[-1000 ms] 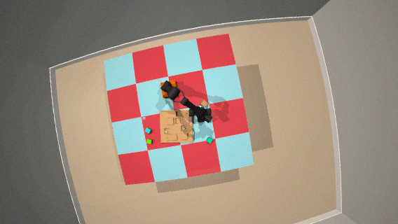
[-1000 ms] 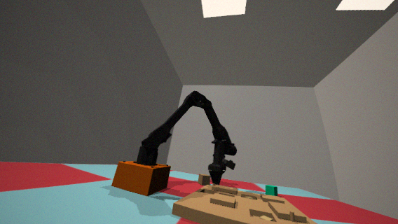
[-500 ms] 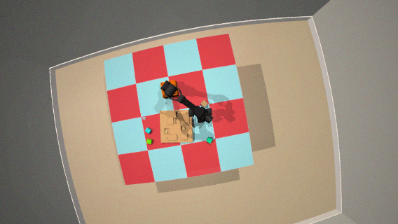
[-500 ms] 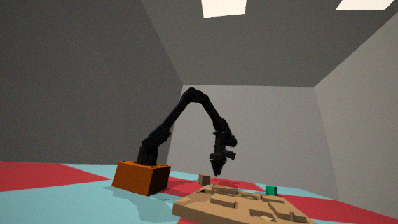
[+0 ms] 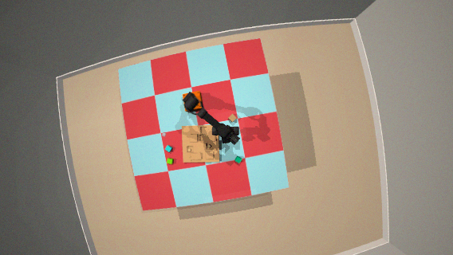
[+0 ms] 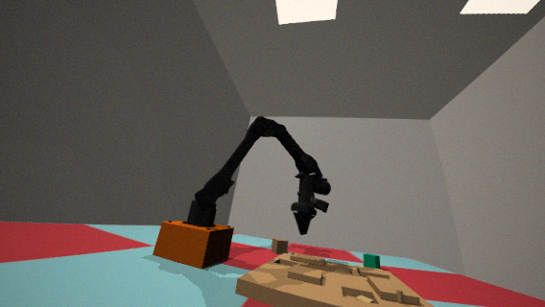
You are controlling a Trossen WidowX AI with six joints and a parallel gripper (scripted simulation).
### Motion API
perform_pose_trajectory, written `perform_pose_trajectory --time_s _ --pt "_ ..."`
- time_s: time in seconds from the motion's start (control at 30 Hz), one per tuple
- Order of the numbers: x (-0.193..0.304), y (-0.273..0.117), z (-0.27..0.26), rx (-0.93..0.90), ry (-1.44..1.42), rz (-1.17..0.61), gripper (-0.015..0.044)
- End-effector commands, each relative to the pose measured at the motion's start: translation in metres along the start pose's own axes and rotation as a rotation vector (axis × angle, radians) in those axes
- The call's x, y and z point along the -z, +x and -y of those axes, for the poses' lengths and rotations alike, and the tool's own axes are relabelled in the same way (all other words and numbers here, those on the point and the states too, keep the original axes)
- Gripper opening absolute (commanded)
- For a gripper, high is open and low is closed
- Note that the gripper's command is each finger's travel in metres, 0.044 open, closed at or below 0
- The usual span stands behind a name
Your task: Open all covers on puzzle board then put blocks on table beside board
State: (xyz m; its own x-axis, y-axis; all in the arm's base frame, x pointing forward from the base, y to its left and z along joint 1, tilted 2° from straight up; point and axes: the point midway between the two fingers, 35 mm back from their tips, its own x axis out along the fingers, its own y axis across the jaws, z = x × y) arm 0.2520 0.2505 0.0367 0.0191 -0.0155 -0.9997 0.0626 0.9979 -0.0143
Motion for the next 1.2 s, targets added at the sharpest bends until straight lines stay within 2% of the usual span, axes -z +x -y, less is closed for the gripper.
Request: perform_pose_trajectory --time_s 0.0,0.23,1.17 --pt "-0.016 -0.003 0.01 -0.006 0.035 0.005 0.0177" --pt "-0.045 -0.003 0.034 -0.004 0.095 0.007 0.0" --pt "-0.131 -0.004 0.166 0.008 0.344 0.013 0.0"
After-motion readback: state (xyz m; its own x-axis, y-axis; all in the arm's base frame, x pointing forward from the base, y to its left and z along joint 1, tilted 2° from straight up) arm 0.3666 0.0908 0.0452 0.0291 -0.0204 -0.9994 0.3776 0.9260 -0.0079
